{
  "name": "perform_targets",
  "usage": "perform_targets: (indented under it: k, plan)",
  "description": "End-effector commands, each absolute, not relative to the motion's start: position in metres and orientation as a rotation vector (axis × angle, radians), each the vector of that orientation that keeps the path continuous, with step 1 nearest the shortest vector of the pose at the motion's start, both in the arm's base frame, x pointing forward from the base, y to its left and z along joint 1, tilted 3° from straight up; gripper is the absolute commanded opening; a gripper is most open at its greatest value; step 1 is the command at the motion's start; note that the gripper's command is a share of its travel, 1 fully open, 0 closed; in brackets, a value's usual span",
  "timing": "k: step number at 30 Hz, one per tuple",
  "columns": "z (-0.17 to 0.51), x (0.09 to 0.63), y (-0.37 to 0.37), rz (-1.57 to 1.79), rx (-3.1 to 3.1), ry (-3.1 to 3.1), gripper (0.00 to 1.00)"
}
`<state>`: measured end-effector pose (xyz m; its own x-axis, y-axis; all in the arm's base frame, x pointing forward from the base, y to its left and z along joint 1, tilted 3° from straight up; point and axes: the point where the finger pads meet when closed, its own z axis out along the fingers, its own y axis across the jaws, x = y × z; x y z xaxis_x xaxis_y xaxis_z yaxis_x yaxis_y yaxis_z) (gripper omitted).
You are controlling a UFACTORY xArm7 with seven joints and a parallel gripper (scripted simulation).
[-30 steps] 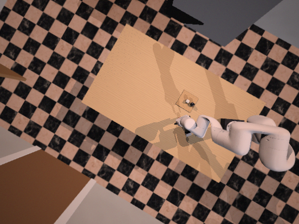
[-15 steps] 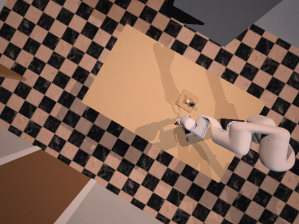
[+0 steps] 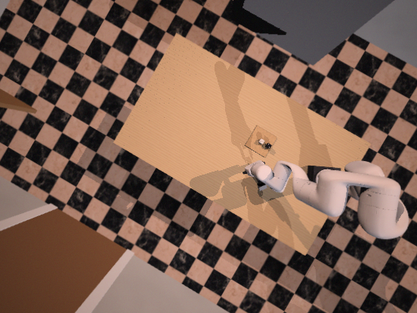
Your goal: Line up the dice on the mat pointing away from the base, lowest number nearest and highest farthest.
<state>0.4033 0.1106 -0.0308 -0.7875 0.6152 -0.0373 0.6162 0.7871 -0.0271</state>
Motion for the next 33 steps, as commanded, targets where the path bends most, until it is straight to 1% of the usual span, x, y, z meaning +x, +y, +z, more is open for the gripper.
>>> perform_targets:
  k: [1,13,33]
  plan:
    - [-0.038,0.405,0.111,-0.054,1.014,2.942,0.42]
    - [-0.050,0.405,0.110,-0.054,1.014,2.942,0.42]
    - [-0.050,0.405,0.110,-0.054,1.014,2.942,0.42]
